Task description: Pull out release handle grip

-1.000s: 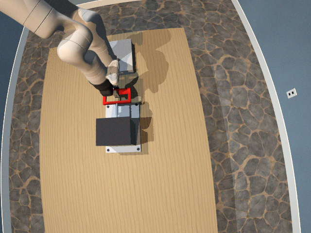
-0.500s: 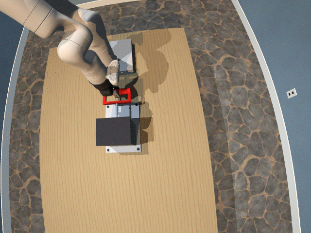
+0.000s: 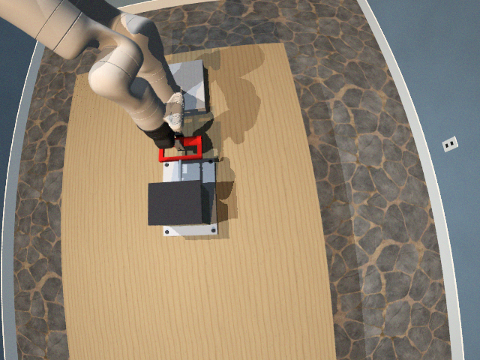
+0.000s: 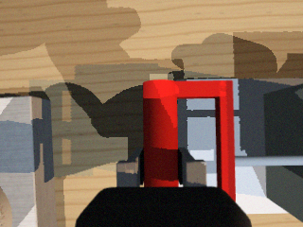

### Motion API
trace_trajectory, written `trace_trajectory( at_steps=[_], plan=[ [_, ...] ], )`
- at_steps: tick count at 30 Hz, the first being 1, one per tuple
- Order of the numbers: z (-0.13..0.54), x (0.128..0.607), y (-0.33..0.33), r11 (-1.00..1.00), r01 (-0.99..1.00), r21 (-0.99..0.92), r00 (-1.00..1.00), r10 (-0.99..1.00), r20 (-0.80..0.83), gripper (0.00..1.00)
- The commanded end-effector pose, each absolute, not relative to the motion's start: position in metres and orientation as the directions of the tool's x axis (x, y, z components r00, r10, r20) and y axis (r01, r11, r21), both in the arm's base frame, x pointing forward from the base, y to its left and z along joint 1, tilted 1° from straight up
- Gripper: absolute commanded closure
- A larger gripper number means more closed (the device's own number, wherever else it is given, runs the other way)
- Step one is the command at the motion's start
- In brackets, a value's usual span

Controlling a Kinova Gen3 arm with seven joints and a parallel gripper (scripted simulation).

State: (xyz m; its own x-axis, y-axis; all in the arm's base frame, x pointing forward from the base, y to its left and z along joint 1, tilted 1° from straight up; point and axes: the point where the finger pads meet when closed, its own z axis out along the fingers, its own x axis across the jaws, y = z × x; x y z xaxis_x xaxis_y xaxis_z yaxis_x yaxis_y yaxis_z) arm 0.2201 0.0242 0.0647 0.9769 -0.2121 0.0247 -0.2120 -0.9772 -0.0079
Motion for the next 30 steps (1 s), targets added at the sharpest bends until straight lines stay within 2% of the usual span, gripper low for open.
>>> trace_trajectory(
  at_steps=[1,30],
  plan=[
    [0.0635,0.2097,0.0261,-0.977,-0.213,-0.006,0.977,-0.213,0.01,1.0],
    [0.0635,0.2029,0.0276,-0.977,-0.213,-0.006,0.977,-0.213,0.01,1.0]
  ],
)
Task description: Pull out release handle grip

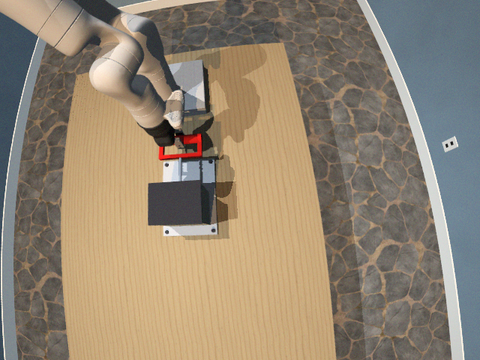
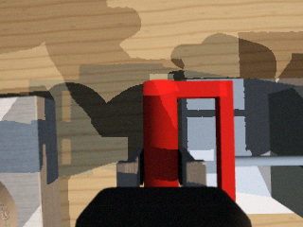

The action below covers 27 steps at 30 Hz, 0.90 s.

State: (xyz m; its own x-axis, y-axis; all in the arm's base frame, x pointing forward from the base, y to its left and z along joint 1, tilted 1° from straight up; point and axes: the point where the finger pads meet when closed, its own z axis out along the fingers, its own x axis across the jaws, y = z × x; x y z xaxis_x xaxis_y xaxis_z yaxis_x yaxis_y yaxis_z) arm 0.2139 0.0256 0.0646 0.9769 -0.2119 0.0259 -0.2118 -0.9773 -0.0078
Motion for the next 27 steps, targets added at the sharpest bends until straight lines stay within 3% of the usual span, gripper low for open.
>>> trace_trajectory(
  at_steps=[1,12,13,27],
  plan=[
    [0.0635,0.2029,0.0276,-0.977,-0.213,-0.006,0.977,-0.213,0.01,1.0],
    [0.0635,0.2029,0.0276,-0.977,-0.213,-0.006,0.977,-0.213,0.01,1.0],
    [0.0635,0.2029,0.0276,-0.977,-0.213,-0.006,0.977,-0.213,0.01,0.02],
    [0.0635,0.2029,0.0276,-0.977,-0.213,-0.006,0.977,-0.213,0.01,0.02]
  ],
)
